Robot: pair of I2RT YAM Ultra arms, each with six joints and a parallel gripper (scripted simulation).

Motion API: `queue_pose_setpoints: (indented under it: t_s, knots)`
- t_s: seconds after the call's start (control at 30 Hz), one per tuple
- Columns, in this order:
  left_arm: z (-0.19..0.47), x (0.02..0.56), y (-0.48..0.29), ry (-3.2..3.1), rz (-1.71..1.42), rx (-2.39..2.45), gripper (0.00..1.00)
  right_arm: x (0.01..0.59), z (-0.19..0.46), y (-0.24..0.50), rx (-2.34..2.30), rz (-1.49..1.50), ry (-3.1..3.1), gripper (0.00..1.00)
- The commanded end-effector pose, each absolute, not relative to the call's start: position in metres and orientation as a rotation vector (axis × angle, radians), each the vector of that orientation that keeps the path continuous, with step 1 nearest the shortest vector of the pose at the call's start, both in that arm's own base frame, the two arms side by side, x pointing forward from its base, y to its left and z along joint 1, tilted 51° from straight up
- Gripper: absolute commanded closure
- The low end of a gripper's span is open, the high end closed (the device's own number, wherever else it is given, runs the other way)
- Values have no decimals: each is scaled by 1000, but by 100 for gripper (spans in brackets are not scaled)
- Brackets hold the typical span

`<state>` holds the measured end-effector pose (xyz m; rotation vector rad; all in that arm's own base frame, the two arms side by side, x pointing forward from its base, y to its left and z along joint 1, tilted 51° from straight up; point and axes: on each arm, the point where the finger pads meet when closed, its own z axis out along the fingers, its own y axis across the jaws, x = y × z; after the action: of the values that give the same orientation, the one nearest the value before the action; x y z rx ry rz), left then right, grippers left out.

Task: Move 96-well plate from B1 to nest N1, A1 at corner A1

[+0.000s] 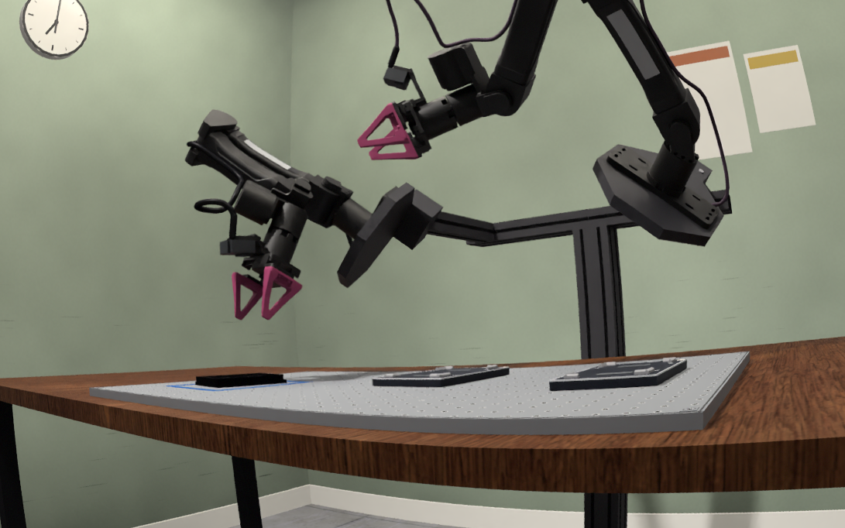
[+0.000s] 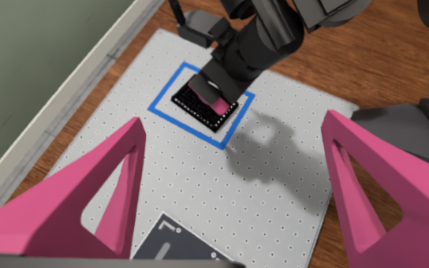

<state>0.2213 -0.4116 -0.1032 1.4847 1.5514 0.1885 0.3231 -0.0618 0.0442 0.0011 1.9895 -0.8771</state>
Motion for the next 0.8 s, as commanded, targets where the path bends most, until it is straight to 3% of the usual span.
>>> queue_pose_setpoints:
  t_s: [0.0, 0.77]
  knots:
    - [-94, 213, -422, 1542, 142, 1484, 0, 321, 44, -59, -22, -861, 1975, 0]
    - [-95, 215, -421, 1545, 142, 1475, 0, 325, 50, -59, 2, -858, 1956, 0]
